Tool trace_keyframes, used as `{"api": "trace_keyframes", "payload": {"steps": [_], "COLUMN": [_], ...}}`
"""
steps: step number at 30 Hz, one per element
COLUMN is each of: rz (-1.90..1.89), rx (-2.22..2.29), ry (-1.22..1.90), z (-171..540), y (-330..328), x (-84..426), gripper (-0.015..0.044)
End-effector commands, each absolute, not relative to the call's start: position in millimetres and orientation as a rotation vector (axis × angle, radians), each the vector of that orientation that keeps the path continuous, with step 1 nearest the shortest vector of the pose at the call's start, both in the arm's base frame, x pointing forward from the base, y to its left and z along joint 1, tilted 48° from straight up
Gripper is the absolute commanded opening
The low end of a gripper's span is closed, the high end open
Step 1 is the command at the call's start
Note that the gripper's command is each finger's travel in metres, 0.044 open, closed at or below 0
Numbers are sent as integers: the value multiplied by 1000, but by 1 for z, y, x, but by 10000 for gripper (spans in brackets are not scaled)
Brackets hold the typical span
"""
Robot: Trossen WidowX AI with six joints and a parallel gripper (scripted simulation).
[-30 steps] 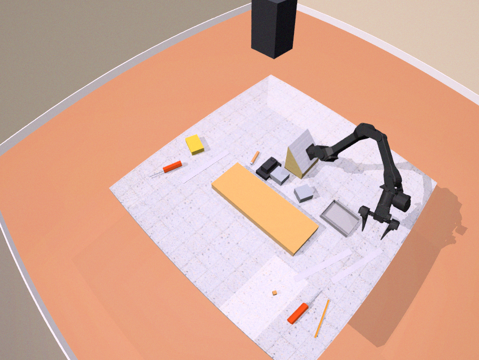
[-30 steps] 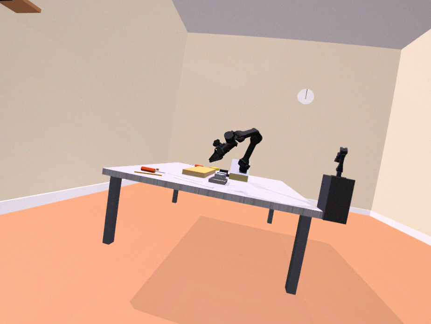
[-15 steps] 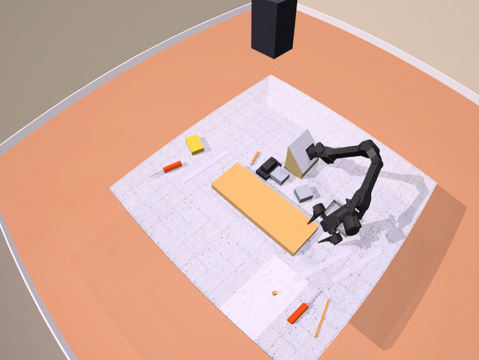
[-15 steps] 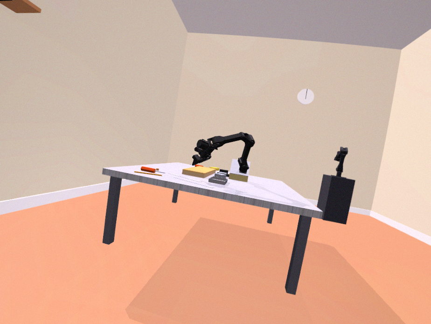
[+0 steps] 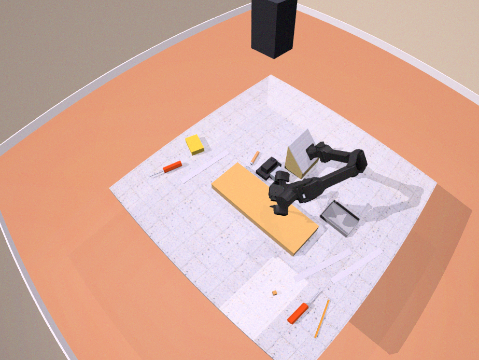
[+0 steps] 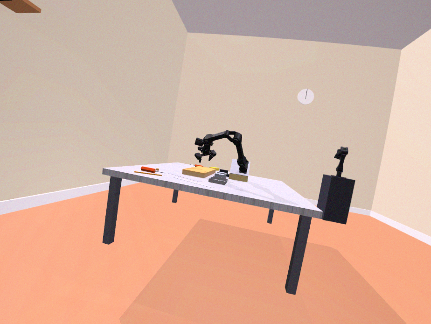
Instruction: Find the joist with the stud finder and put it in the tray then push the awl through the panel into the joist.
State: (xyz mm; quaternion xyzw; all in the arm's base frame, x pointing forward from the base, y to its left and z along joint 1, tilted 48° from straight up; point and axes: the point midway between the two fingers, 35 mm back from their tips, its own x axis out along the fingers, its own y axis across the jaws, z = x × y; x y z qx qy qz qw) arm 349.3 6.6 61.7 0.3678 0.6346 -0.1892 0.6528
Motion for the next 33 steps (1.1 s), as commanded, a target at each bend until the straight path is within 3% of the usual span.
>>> {"api": "trace_keyframes", "payload": {"steps": [1,8,15,33], "rz": [-529,-637,-628,-626], "rx": [967,1335,1785,1797], "ry": [1591,1789,1862,1861], "z": [17,-41,-70,-75], "y": [-36,-88,-99,-103], "x": [317,244,178,185], "gripper": [440,440,440,440]}}
